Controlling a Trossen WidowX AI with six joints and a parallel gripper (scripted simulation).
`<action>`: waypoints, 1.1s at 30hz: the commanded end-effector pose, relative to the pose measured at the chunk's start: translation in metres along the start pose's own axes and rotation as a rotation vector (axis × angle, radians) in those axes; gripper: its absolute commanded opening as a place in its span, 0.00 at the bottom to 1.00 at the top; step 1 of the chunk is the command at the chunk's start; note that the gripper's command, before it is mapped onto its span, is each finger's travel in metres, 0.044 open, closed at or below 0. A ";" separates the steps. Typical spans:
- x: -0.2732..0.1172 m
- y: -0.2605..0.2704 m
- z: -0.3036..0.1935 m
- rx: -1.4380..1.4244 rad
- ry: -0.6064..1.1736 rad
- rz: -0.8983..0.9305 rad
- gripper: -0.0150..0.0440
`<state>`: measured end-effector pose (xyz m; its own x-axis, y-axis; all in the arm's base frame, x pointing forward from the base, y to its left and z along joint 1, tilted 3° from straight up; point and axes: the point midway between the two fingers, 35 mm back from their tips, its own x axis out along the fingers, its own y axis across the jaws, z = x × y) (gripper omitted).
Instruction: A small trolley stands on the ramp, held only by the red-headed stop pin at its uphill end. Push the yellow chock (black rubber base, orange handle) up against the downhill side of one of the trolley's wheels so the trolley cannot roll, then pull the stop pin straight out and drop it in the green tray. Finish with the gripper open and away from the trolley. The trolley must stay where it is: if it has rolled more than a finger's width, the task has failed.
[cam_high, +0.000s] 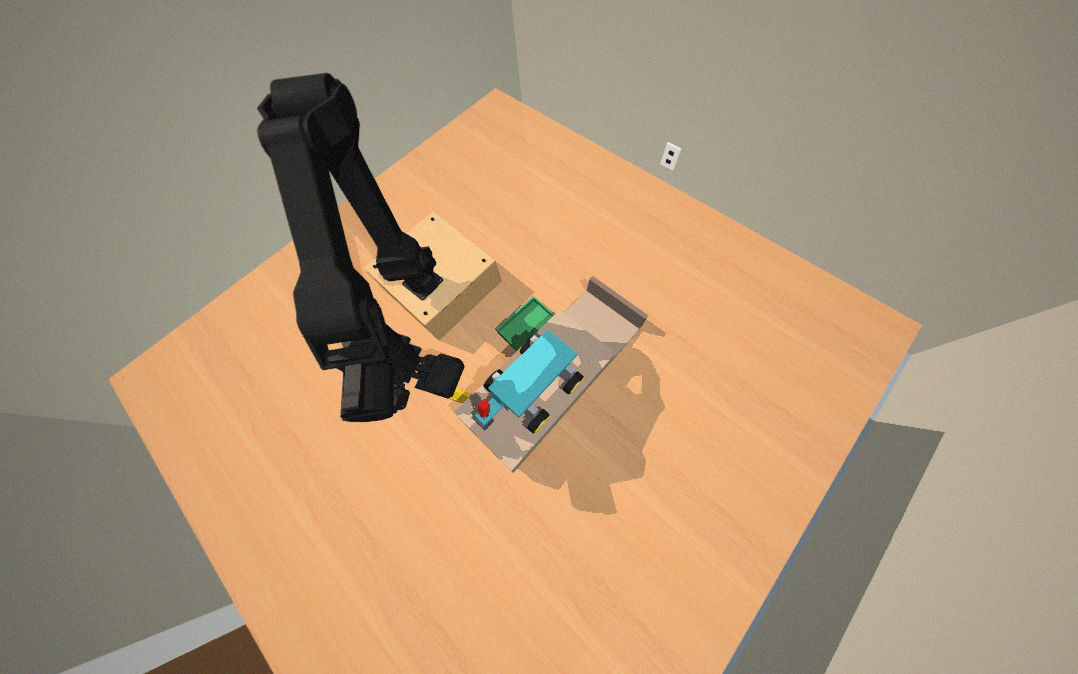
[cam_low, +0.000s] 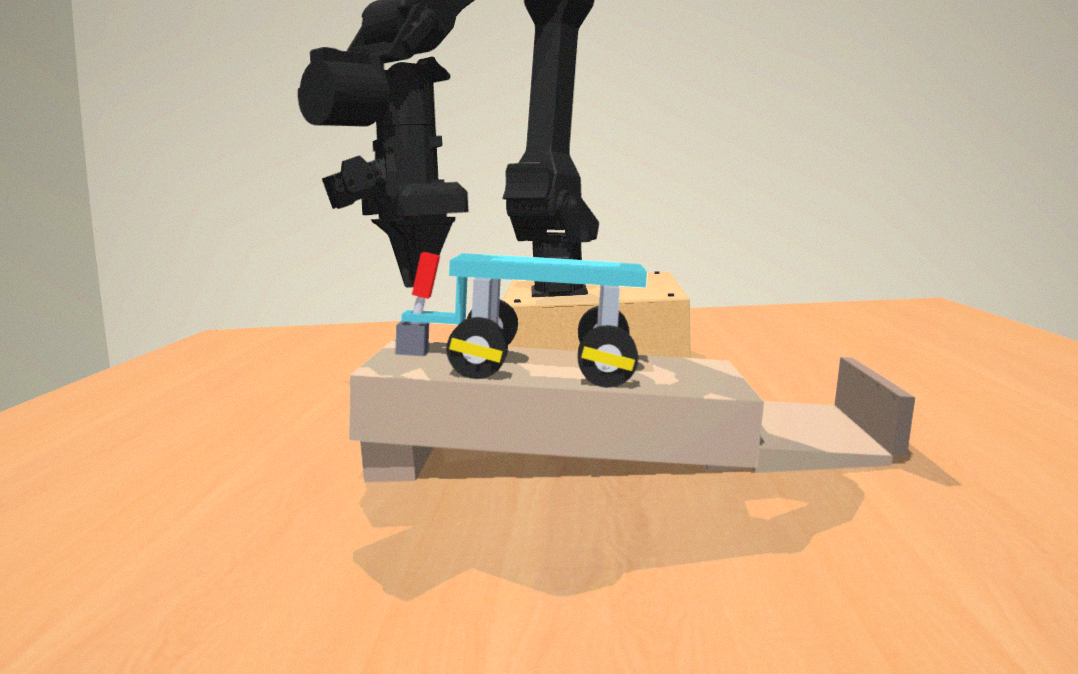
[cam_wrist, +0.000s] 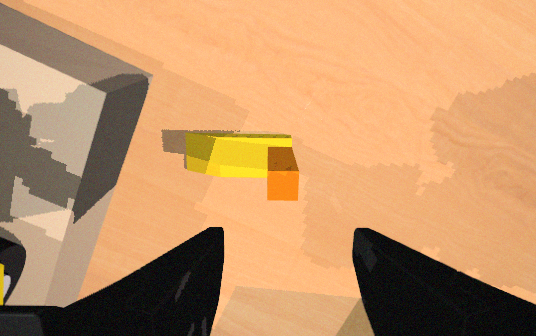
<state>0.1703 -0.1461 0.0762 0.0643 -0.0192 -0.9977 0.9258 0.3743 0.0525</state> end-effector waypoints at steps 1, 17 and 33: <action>0.016 -0.001 -0.002 0.008 0.010 0.000 0.58; 0.043 -0.001 -0.002 0.008 0.010 0.000 0.58; 0.068 -0.001 -0.002 0.008 0.010 0.000 0.58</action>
<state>0.1746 -0.1479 0.0156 0.0643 -0.0180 -0.9978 0.9273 0.3706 0.0531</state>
